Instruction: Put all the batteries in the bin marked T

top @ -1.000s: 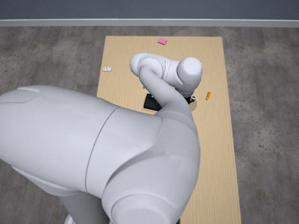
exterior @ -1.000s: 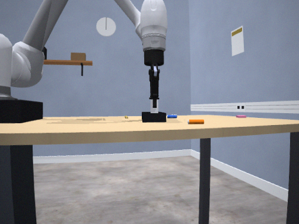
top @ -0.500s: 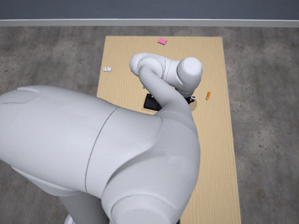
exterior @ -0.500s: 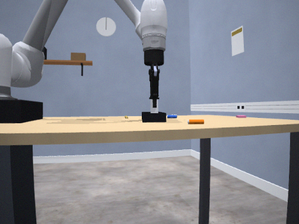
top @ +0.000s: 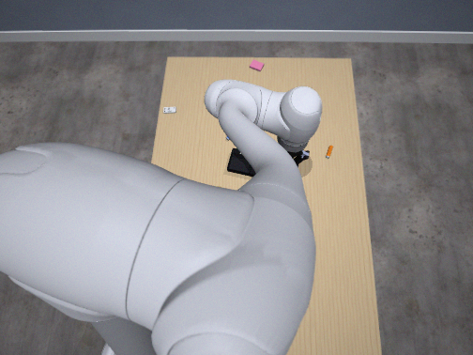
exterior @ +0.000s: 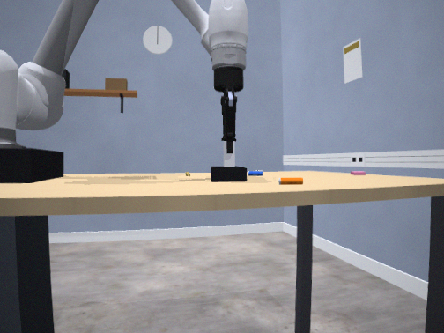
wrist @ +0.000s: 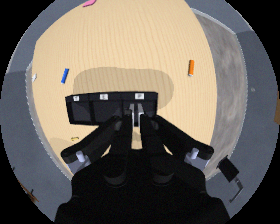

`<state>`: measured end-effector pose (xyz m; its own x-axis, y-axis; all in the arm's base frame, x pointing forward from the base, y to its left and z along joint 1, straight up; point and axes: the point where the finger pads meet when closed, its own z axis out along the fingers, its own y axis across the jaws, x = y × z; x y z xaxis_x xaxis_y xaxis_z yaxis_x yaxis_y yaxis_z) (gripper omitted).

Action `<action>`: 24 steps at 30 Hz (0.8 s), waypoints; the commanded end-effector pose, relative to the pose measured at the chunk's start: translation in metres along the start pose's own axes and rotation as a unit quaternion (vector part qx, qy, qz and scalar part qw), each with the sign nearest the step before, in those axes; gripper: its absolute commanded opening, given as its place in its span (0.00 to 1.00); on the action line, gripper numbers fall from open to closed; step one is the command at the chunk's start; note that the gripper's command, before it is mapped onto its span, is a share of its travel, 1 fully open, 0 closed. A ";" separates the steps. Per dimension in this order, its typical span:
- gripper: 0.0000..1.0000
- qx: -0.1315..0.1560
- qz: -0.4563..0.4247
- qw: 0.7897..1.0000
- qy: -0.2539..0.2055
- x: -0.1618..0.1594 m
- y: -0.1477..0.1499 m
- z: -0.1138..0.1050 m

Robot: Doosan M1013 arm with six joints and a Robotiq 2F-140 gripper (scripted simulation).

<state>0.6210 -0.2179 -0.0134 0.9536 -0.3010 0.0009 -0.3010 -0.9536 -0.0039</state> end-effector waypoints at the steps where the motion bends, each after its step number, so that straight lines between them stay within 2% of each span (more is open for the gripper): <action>1: 0.15 0.000 0.000 1.000 0.001 0.001 0.000 -0.005; 8: 0.15 0.000 0.000 1.000 0.001 0.001 0.000 -0.012; 12: 0.15 0.000 0.000 1.000 0.001 0.001 0.000 -0.028; 15: 0.15 0.000 0.000 1.000 0.001 0.001 0.000 -0.029; 24: 0.15 0.000 0.000 1.000 0.001 0.001 -0.040 -0.029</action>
<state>0.6308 -0.1877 0.0151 0.9537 -0.3007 0.0009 -0.3007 -0.9537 -0.0043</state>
